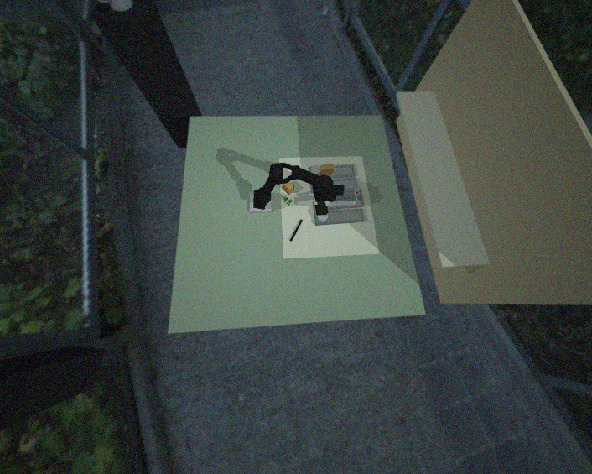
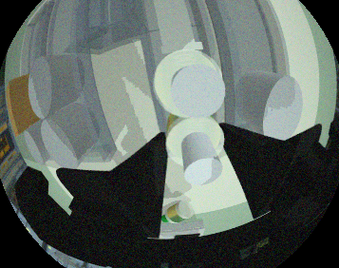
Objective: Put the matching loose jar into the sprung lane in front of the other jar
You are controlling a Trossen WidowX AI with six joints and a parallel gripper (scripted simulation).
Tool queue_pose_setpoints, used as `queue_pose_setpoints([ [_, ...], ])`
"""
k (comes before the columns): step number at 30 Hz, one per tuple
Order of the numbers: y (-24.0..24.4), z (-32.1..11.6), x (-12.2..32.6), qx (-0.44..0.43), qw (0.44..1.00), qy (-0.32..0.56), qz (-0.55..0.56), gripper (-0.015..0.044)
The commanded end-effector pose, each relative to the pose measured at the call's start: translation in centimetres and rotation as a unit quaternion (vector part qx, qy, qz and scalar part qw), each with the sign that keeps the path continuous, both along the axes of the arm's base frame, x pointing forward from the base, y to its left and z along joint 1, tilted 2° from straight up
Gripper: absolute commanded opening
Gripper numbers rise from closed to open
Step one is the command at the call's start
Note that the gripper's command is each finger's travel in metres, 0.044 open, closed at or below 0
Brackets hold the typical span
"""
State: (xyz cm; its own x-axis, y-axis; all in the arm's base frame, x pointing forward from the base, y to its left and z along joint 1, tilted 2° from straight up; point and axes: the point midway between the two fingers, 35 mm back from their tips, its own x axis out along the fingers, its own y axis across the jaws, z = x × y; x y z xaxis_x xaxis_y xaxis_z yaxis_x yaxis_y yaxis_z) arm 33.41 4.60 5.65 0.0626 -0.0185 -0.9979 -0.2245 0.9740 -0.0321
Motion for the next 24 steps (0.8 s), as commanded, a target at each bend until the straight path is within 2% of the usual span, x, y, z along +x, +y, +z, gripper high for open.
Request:
queue_pose_setpoints([
  [1,0.0,0.0,0.0,0.001,1.000,0.000,-0.001,0.0291],
  [10,0.0,1.9,-0.1,0.001,1.000,0.000,-0.001,0.0291],
  [24,-0.3,2.1,-1.2,0.000,1.000,0.000,-0.001,0.0291],
])
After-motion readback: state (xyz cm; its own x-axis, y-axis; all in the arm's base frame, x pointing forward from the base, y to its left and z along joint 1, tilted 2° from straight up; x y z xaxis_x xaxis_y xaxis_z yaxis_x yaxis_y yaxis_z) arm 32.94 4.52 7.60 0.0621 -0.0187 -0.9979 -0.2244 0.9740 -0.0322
